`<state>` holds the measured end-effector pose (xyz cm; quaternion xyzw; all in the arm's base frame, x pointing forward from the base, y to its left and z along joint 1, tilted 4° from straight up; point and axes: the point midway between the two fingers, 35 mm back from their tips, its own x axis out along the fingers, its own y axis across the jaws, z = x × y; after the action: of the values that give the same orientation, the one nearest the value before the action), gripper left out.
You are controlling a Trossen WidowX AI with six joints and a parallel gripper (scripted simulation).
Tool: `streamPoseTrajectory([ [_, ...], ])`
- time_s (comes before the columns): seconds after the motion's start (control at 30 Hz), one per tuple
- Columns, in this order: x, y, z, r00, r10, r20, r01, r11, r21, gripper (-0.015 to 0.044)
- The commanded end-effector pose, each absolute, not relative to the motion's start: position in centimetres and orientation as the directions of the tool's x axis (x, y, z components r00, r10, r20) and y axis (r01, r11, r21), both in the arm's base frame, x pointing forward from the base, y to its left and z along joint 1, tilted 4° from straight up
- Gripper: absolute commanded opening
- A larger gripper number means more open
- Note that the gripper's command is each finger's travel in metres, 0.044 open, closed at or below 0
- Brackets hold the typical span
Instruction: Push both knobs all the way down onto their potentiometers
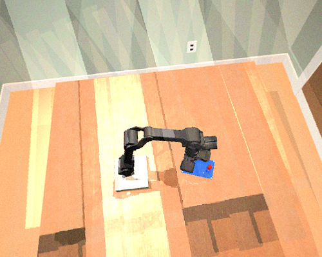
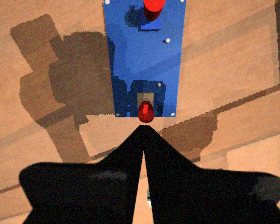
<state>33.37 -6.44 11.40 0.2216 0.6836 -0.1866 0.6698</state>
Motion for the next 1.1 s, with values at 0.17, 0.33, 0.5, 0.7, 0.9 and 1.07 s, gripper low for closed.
streamPoseTrajectory([
  [0.17,33.1,-6.5,10.4,-0.018,0.048,-0.999,0.55,0.834,0.03,0.0],
  [0.33,33.1,-6.4,9.7,-0.018,0.048,-0.999,0.55,0.834,0.03,0.0],
  [0.5,33.0,-6.4,8.8,-0.018,0.048,-0.999,0.55,0.834,0.031,0.0],
  [0.7,33.0,-6.4,8.4,-0.018,0.048,-0.999,0.55,0.834,0.031,0.0],
  [0.9,33.0,-6.4,8.5,-0.018,0.048,-0.999,0.55,0.834,0.031,0.0],
  [1.07,33.0,-6.4,8.5,-0.018,0.048,-0.999,0.55,0.834,0.031,0.0],
])
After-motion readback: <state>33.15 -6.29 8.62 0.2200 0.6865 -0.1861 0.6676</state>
